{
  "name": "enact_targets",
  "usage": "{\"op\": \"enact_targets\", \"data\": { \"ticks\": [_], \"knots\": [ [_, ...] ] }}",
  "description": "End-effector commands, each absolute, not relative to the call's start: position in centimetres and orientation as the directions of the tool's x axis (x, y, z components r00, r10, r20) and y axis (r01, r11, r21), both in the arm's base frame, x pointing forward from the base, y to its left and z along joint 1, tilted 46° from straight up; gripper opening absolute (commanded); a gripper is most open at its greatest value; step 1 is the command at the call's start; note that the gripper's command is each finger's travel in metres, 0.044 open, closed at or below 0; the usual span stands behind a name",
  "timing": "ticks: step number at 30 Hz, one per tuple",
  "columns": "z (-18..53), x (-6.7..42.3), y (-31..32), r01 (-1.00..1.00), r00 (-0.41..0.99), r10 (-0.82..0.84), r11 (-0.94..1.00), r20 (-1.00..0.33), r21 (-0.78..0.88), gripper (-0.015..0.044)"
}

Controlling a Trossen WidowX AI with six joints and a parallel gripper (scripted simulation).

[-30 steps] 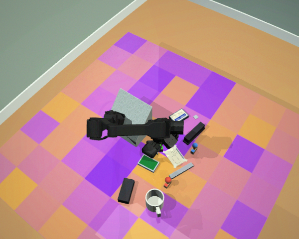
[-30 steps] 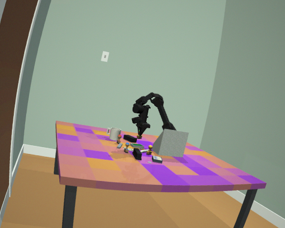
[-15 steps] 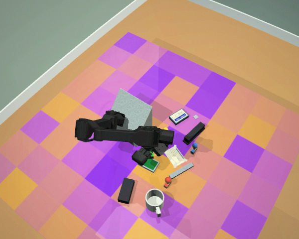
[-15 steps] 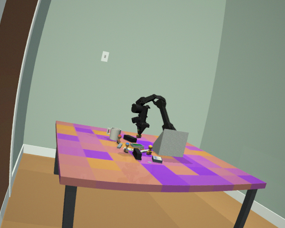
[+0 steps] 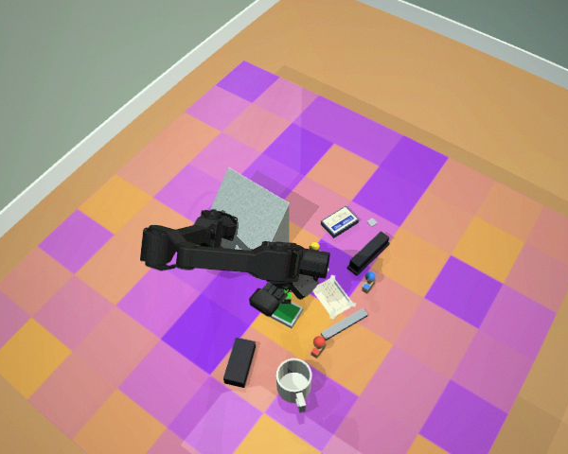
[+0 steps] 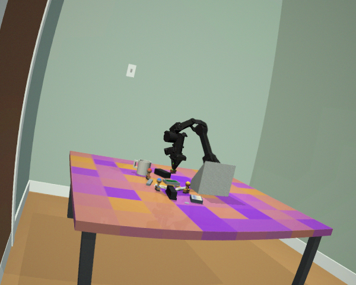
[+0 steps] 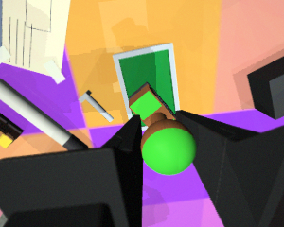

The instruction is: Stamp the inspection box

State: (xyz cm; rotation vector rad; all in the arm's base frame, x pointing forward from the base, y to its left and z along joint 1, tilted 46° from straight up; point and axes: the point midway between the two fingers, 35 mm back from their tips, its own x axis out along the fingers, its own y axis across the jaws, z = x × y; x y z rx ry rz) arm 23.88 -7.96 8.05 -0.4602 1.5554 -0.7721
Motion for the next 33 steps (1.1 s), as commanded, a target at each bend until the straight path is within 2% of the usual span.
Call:
{"op": "enact_targets", "data": {
  "ticks": [1, 33],
  "knots": [
    [7.8, 23.7, -8.3, 0.143, -0.144, -0.694, 0.691, -0.706, -0.708, 0.0000],
    [6.4, 23.4, -9.8, 0.145, -0.143, -0.693, 0.691, -0.706, -0.708, 0.0000]
  ]
}}
